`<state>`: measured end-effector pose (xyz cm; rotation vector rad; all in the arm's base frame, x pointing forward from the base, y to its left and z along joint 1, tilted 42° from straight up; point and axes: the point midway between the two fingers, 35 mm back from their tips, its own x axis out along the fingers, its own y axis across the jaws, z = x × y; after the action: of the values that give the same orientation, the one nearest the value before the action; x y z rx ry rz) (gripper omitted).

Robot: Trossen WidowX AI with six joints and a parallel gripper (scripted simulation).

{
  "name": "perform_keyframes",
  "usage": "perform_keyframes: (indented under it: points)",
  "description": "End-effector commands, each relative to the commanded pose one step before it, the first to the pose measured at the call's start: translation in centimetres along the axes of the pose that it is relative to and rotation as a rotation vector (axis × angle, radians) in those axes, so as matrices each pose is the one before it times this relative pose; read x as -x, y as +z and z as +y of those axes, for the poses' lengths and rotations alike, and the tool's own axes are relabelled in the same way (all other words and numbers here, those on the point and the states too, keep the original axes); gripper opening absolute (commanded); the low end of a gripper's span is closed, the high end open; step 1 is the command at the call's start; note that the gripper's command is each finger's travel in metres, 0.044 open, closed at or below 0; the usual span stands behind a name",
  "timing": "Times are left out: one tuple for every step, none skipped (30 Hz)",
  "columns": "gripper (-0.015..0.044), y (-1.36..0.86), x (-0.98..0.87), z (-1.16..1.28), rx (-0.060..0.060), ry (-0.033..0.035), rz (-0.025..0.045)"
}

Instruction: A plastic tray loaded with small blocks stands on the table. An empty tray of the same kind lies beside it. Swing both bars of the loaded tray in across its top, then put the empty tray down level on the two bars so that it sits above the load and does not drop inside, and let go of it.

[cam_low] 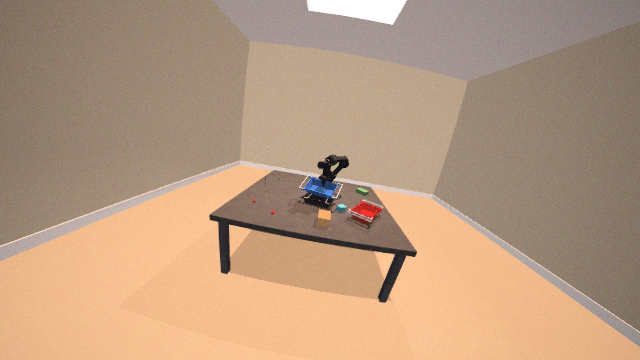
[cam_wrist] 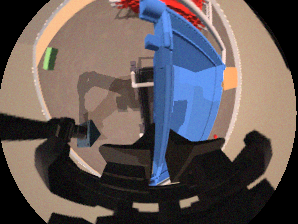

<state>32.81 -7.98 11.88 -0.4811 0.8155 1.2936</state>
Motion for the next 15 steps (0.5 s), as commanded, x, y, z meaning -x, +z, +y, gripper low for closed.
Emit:
perform_keyframes:
  points:
    - [0.0000,-0.017,-0.860,-0.126,0.0221,0.00408,-0.00675]
    - [0.0000,0.004,-0.272,0.003,0.0039,0.00501,-0.00088]
    - [0.0000,0.004,-0.300,0.005,0.0044,0.00565,-0.00098]
    - [0.0000,0.005,-0.299,0.007,0.0045,0.00581,-0.00100]
    - [0.0000,0.005,-0.292,0.010,0.0045,0.00590,-0.00101]
    - [0.0000,0.005,-0.282,0.015,0.0046,0.00600,-0.00102]
    - [0.0000,0.005,-0.252,0.022,0.0045,0.00586,-0.00098]
    - [0.0000,-0.011,0.010,0.039,0.0005,0.00067,-0.00009]
    - [0.0000,-0.024,0.020,0.083,0.0010,0.00143,-0.00019]
    - [0.0000,-0.006,-0.010,0.017,0.0001,0.00015,-0.00002]
    - [0.0000,-0.012,-0.021,0.036,0.0002,0.00030,-0.00004]
    - [0.0000,-0.016,-0.028,0.048,0.0003,0.00040,-0.00006]
    - [0.0000,-0.020,-0.037,0.062,0.0004,0.00052,-0.00008]
    - [0.0000,-0.025,-0.047,0.079,0.0004,0.00066,-0.00010]
    - [0.0000,-0.031,-0.058,0.098,0.0006,0.00082,-0.00013]
